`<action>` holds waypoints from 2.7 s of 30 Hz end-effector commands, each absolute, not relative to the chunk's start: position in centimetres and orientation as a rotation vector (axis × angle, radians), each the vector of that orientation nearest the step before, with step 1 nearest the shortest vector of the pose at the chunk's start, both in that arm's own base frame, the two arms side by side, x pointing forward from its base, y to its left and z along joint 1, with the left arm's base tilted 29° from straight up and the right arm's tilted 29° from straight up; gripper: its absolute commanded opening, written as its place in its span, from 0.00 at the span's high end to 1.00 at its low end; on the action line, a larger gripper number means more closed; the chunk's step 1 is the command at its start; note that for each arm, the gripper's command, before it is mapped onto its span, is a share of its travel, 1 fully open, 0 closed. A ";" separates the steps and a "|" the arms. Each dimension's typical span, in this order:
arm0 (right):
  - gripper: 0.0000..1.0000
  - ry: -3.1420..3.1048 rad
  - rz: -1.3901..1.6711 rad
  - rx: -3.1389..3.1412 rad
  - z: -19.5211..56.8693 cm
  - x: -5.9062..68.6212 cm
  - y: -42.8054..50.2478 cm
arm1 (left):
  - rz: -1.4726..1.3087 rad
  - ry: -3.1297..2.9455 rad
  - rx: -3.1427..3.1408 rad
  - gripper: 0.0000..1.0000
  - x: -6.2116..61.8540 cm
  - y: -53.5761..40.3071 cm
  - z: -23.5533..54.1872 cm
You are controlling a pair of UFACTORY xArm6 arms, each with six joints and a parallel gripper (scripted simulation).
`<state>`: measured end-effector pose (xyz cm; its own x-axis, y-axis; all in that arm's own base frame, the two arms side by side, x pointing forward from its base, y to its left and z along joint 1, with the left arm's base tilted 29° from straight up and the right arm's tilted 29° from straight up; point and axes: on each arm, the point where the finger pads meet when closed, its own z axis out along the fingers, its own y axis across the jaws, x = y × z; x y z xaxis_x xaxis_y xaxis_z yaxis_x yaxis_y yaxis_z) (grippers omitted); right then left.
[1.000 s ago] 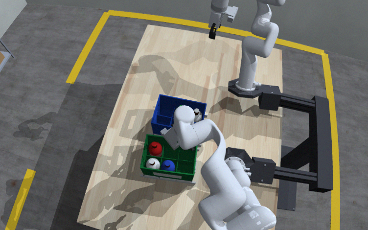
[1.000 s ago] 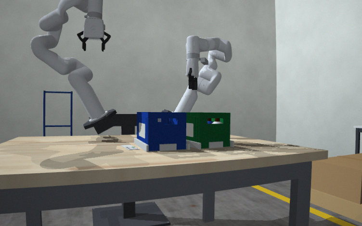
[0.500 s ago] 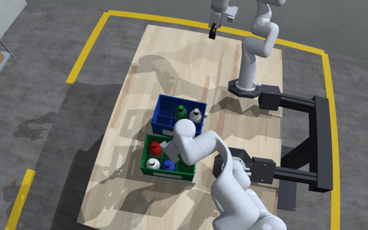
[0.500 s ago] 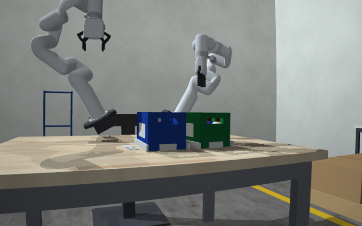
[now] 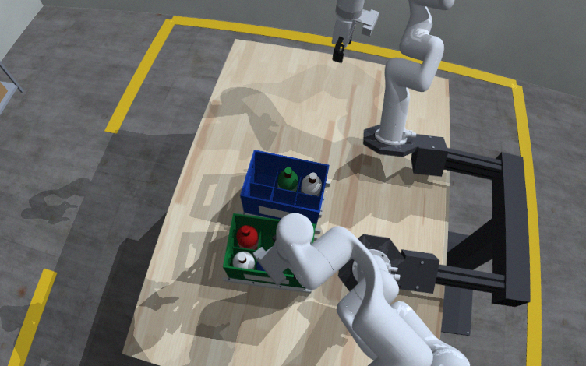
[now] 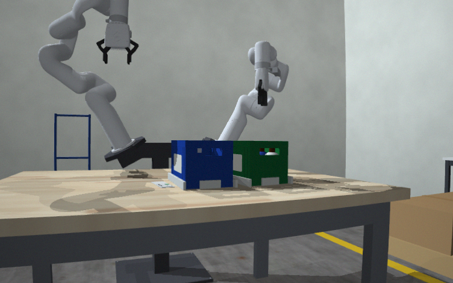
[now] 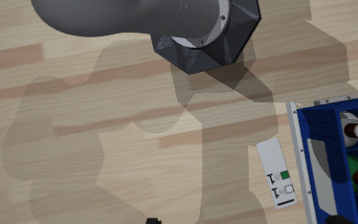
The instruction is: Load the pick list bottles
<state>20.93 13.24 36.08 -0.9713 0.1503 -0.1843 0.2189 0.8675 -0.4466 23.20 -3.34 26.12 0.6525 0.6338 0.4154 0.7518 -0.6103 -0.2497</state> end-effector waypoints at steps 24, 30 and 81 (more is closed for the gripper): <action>0.00 2.896 -0.715 0.288 36.1 21.0 13.3 | -0.405 -1.091 -2.473 0.35 22.0 0.4 30.1; 0.00 2.896 -0.715 0.288 36.1 21.0 13.3 | -0.404 -1.091 -2.473 0.35 22.0 0.4 30.1; 0.00 2.896 -0.715 0.288 36.1 21.0 13.3 | -0.404 -1.091 -2.473 0.35 22.0 0.4 30.1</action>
